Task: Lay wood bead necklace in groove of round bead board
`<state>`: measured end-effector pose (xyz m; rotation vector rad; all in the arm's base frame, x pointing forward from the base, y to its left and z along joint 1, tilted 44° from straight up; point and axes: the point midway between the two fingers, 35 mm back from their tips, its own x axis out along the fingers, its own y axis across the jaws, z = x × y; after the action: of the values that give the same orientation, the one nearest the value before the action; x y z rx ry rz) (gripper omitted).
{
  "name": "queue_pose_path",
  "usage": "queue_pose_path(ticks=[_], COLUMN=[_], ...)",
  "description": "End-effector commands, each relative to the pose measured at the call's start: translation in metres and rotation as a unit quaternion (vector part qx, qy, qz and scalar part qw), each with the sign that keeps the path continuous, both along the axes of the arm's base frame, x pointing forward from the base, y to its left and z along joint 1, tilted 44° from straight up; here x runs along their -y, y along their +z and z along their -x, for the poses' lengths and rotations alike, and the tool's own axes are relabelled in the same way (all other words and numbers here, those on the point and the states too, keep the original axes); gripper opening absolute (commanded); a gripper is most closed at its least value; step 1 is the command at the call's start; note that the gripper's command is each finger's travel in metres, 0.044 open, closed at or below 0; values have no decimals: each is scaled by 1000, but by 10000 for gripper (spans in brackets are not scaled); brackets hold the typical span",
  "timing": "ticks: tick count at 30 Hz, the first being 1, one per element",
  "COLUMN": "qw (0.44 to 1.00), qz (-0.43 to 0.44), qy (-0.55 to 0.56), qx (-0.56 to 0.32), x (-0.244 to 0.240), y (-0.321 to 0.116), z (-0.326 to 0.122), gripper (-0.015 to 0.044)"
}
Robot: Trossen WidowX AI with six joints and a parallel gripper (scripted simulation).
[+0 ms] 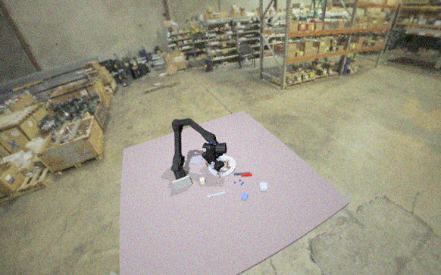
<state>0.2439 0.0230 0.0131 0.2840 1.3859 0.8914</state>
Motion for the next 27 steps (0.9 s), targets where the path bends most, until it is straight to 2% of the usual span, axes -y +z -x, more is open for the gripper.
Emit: queue_pose_path(ticks=[1, 4, 11, 16, 27], qw=[1000, 1000, 1000, 1000, 1000], qz=[1, 1, 3, 3, 4], qy=[2, 2, -15, -16, -16], qx=[0, 0, -15, -16, -12], x=[0, 0, 19, 16, 10], y=[0, 0, 23, 19, 13], z=[0, 0, -13, -13, -14], gripper=[440, 440, 256, 125, 120])
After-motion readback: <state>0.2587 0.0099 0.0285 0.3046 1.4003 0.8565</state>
